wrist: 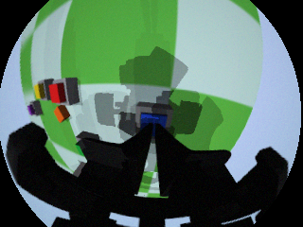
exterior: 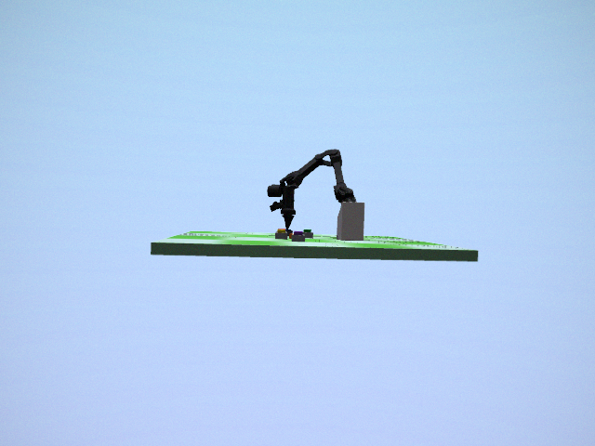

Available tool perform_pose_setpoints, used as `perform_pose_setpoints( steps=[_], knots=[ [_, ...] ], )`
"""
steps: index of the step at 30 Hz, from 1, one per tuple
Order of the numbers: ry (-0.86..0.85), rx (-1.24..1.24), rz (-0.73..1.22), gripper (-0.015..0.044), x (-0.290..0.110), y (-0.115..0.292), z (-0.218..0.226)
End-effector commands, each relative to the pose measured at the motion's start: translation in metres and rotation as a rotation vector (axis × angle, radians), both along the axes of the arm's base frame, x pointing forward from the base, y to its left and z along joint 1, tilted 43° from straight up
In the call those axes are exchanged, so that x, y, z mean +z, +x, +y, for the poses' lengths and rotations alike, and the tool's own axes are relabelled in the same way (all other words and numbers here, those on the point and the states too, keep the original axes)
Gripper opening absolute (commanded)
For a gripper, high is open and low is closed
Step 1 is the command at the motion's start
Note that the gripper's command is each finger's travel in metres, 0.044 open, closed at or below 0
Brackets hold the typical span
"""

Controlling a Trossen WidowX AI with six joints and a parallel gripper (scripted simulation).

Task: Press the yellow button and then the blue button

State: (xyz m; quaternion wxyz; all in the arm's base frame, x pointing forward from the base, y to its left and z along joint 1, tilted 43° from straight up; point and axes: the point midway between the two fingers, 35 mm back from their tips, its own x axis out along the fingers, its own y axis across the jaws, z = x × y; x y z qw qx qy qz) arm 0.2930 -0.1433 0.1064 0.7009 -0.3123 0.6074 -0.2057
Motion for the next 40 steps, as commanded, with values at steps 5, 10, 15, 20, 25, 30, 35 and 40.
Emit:
perform_pose_setpoints(
  steps=[5,10,15,20,25,30,35,40],
  knots=[
    [0.004,0.005,0.007,0.0020,0.024,-0.007,0.023],
    [0.035,0.015,0.005,0.0099,0.011,0.006,0.045],
    [0.113,0.032,0.017,0.0230,-0.035,0.033,0.128],
    [0.142,0.030,0.041,0.0361,-0.085,0.029,0.214],
    [0.119,0.018,0.053,0.0400,-0.138,-0.004,0.291],
    [0.053,0.006,0.029,0.0400,-0.192,-0.062,0.346],
    [0.028,0.005,0.012,0.0400,-0.207,-0.081,0.358],
    [0.028,0.005,0.012,0.0400,-0.207,-0.081,0.358]
  ],
)
